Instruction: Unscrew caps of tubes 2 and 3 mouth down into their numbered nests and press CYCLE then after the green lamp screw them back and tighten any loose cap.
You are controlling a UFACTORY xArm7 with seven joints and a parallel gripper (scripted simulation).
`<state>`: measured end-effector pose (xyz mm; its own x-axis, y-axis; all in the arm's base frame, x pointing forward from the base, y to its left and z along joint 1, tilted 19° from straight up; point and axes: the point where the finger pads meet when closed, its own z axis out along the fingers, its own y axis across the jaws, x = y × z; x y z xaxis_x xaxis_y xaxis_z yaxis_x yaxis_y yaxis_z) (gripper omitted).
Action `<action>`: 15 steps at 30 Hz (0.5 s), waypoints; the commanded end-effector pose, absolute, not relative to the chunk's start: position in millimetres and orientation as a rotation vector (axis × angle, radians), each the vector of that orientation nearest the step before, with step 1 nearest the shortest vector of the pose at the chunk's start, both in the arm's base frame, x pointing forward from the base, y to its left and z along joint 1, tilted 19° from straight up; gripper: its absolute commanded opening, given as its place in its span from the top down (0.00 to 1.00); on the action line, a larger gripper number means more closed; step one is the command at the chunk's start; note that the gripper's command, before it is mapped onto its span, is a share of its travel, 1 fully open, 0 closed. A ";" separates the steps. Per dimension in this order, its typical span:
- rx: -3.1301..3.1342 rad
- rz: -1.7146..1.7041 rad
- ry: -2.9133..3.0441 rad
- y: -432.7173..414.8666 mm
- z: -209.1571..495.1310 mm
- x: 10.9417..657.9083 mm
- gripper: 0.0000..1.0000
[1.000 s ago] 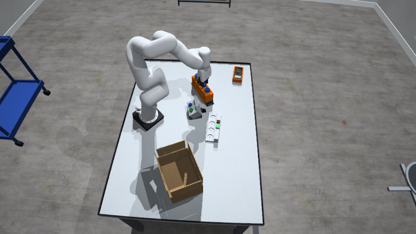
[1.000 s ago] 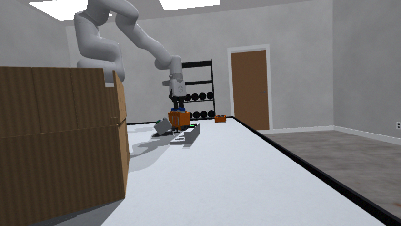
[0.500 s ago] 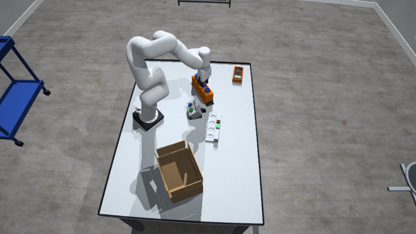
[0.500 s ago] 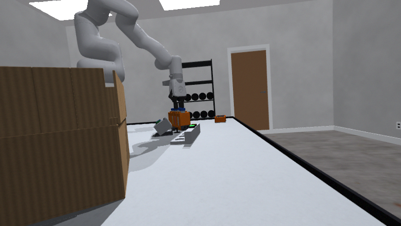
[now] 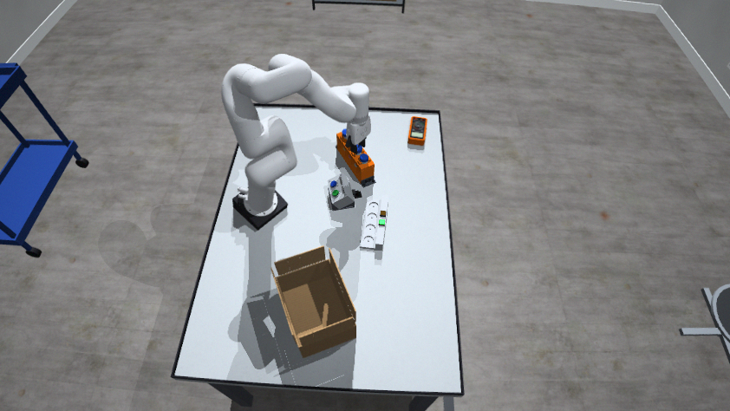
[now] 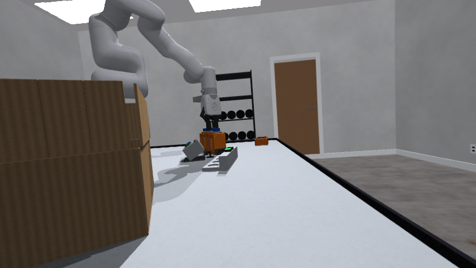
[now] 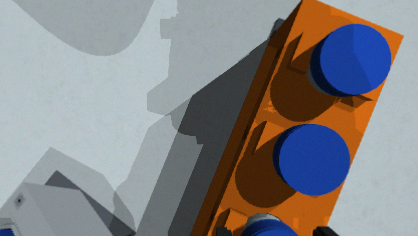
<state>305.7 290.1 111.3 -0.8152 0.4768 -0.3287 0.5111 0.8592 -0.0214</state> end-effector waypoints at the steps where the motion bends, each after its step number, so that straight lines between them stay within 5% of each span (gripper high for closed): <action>1: 0.741 -0.150 2.720 291.3 111.0 306.7 0.54; 8: 0.741 -0.150 2.720 290.8 108.9 307.3 0.54; 9: 0.741 -0.150 2.720 290.9 108.8 307.3 1.00; 15: 0.741 -0.150 2.720 290.8 108.9 307.4 1.00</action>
